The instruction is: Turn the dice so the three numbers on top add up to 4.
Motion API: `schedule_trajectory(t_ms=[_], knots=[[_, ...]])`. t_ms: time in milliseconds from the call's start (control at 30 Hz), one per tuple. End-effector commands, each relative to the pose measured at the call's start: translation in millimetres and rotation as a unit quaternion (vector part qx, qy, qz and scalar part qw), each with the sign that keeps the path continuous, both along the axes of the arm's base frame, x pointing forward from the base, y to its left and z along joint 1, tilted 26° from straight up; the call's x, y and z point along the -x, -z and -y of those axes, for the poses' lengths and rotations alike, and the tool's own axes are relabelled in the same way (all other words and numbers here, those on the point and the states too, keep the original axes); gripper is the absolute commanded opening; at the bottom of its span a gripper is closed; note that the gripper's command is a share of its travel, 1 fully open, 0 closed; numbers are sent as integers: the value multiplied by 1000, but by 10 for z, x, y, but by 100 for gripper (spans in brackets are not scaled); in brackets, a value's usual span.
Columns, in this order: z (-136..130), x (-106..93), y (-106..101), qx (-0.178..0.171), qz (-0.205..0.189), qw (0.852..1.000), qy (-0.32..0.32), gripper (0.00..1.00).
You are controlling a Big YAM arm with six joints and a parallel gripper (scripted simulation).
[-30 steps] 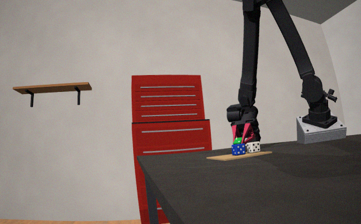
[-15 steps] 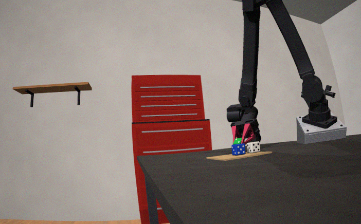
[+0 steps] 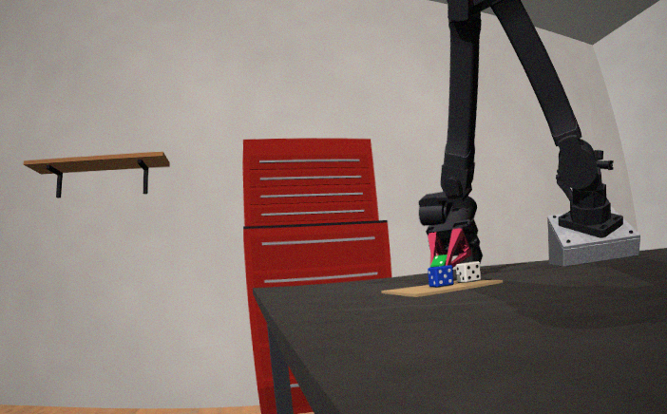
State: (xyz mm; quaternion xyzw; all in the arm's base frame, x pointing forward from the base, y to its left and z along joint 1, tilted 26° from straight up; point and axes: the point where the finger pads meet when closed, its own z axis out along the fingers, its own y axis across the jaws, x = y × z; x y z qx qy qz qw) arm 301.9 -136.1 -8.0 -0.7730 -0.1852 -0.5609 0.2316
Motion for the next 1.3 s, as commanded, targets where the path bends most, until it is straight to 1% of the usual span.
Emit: schedule_trajectory(t_ms=[0,433,667,767,867,900,967,1100,1200,1267], knots=[[30,9,-54,2,5,1000,5,26],[29,6,-50,3,5,1000,5,26],[-42,-5,34,-6,-1,1000,-1,26],[-30,-1,50,-6,-1,1000,2,26],[-27,-6,46,-4,1,1000,2,26],[-20,-27,6,3,6,1000,0,26],[-67,-19,76,-6,-1,1000,-2,26],[-49,-15,100,-5,-1,1000,2,26],[-56,-37,80,0,3,1000,-1,26],[-46,-20,110,-4,0,1000,3,26]])
